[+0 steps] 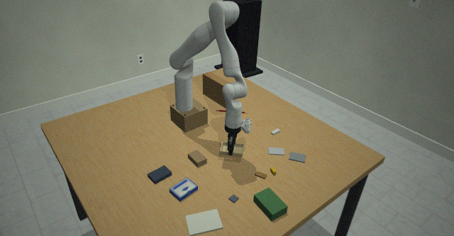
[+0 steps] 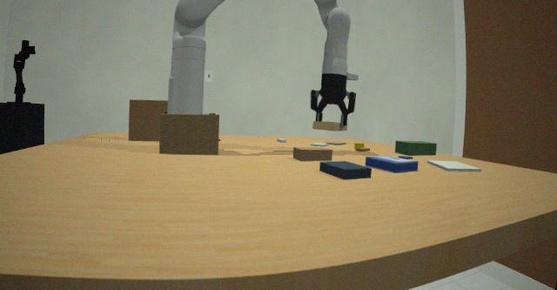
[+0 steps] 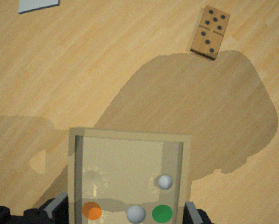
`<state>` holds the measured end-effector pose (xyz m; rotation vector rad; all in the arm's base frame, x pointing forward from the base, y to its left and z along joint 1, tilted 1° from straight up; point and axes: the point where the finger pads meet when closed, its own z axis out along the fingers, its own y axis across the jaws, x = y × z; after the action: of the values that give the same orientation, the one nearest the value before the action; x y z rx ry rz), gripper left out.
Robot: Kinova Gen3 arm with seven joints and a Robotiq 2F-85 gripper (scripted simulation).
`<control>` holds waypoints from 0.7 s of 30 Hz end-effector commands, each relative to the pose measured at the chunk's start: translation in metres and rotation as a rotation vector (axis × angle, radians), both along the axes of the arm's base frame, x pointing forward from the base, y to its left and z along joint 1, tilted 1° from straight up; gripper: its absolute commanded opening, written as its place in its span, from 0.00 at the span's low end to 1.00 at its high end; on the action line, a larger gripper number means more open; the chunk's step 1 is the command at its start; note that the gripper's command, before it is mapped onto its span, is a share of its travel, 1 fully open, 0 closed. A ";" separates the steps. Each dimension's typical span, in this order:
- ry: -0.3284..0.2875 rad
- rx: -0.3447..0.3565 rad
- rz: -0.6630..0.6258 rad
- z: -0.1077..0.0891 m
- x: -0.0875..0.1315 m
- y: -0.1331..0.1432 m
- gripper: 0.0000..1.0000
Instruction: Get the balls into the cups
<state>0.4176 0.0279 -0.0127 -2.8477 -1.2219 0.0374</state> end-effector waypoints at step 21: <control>0.229 0.039 -0.011 -0.001 0.009 -0.006 0.74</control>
<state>0.4238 0.0168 -0.0097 -2.7301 -1.1274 0.2953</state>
